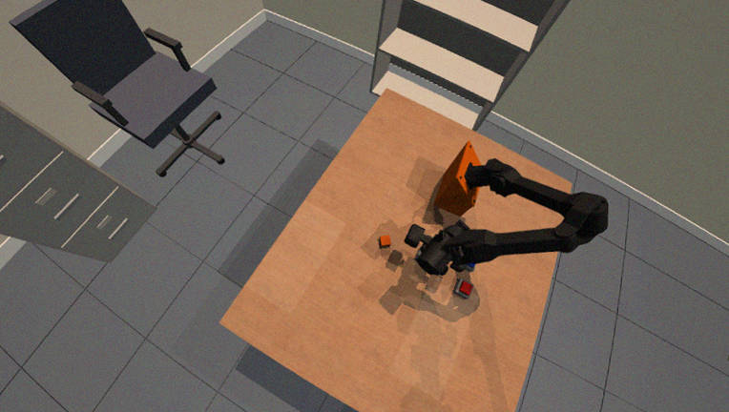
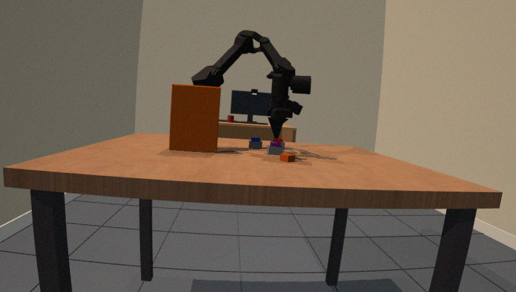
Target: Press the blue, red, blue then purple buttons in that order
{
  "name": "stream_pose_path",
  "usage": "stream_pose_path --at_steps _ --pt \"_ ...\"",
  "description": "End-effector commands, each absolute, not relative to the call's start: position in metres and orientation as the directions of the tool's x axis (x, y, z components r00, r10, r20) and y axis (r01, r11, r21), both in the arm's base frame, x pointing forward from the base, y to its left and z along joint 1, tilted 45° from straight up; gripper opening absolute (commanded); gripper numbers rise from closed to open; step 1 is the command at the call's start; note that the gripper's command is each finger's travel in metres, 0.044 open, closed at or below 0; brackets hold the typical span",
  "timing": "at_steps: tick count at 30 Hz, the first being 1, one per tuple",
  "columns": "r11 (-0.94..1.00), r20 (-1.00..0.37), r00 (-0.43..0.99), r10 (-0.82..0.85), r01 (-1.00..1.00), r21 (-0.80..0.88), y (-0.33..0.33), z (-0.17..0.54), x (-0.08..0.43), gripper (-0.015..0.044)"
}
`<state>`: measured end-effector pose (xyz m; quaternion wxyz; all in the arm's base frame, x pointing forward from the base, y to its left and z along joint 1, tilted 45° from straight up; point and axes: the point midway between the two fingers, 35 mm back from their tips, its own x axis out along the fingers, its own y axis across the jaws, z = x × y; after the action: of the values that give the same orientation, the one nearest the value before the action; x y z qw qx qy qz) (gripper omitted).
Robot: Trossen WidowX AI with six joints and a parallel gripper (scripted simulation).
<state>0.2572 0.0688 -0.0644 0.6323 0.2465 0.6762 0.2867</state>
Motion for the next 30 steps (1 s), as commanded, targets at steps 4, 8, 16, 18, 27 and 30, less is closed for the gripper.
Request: stream_pose_path --at_steps 4,8,16,18,27,30 --pt "0.711 -0.710 -0.079 0.699 -0.022 0.703 0.078 -0.073 0.255 0.0020" --pt "0.711 -0.710 -0.079 0.700 -0.022 0.703 0.083 -0.078 0.254 0.0020" --pt "0.710 -0.709 -0.080 0.700 -0.022 0.704 0.086 -0.080 0.253 0.0020" --pt "0.710 -0.709 -0.080 0.700 -0.022 0.704 0.086 -0.080 0.253 0.0020" --pt "0.710 -0.709 -0.080 0.700 -0.022 0.704 0.086 -0.080 0.253 0.0020" --pt "0.713 -0.713 -0.078 0.697 -0.028 0.701 0.083 -0.079 0.255 0.0020"
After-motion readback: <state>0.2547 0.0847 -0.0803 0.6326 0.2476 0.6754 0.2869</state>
